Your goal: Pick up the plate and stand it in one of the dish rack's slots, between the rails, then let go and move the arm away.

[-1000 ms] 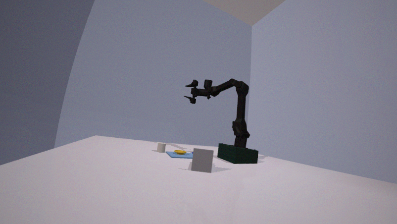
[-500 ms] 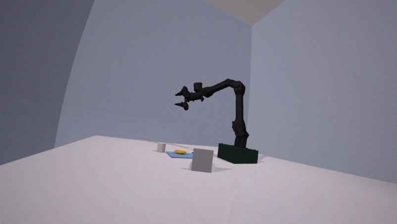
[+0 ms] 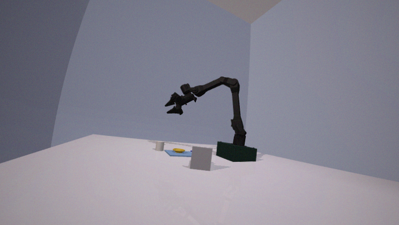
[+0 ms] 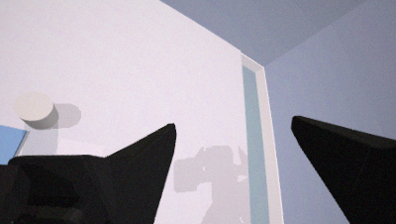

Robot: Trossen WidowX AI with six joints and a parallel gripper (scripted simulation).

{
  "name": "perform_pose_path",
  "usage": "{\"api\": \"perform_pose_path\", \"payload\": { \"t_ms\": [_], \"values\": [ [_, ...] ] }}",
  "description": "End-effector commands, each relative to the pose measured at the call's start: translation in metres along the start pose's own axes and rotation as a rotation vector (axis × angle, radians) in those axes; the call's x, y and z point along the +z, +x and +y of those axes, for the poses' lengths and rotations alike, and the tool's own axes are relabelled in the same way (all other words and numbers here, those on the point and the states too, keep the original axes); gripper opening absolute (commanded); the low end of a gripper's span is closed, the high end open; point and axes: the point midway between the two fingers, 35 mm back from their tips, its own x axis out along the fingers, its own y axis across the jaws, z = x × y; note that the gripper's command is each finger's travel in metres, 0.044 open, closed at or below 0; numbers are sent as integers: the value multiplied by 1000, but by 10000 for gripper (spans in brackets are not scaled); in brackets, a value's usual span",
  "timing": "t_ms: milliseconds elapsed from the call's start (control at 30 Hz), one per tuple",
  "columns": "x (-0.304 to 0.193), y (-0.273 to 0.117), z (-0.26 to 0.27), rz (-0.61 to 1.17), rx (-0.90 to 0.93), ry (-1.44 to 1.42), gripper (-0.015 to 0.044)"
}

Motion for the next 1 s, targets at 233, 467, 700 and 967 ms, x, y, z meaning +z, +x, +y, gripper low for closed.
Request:
{"api": "perform_pose_path", "payload": {
  "t_ms": [233, 467, 700, 967],
  "values": [
    [11, 28, 100, 164, 275, 211, 400],
    [14, 29, 162, 318, 418, 307, 400],
    [14, 19, 222, 510, 529, 368, 400],
    [7, -6, 281, 766, 597, 390, 400]
  ]
}}
